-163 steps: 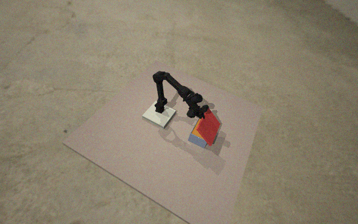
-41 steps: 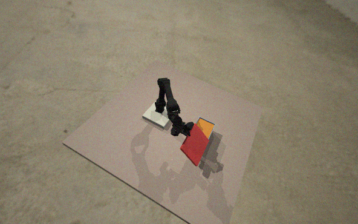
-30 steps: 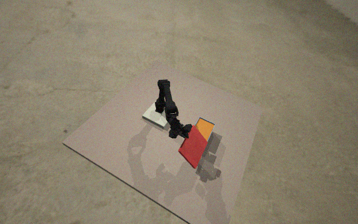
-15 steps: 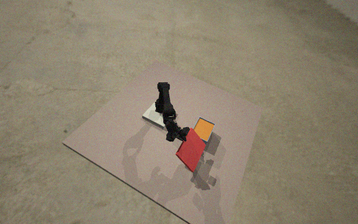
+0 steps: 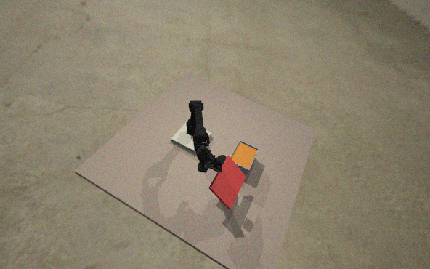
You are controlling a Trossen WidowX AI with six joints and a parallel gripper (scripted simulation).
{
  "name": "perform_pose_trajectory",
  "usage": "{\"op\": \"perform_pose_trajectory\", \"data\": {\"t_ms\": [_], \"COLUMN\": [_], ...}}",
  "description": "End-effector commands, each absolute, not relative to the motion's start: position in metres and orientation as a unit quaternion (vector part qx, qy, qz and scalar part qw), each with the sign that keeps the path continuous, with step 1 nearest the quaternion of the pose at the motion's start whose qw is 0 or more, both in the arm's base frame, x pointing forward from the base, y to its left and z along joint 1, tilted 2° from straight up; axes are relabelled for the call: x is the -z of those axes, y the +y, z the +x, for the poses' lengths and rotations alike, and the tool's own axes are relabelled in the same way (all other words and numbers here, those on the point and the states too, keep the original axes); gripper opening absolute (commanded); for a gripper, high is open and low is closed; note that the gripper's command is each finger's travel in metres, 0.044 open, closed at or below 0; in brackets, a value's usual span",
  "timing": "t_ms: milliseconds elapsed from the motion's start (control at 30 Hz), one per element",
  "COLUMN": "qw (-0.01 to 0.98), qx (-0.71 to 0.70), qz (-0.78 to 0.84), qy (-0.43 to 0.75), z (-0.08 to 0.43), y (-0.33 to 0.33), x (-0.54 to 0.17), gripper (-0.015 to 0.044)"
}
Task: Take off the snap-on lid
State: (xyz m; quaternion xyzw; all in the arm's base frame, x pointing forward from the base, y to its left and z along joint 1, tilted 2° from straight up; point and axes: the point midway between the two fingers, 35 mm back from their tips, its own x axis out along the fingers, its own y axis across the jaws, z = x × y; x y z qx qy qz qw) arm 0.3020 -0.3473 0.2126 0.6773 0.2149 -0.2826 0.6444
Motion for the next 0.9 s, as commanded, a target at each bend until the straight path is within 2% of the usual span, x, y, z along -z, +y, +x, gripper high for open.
{"op": "perform_pose_trajectory", "data": {"t_ms": [0, 867], "qw": [0.649, 0.649], "qx": [0.276, 0.276], "qz": [0.675, 0.675], "qy": [0.214, 0.214], "z": [0.303, 0.302], "y": [-0.345, -0.344], "x": [-0.212, -0.189], "gripper": [0.0, 0.0]}}
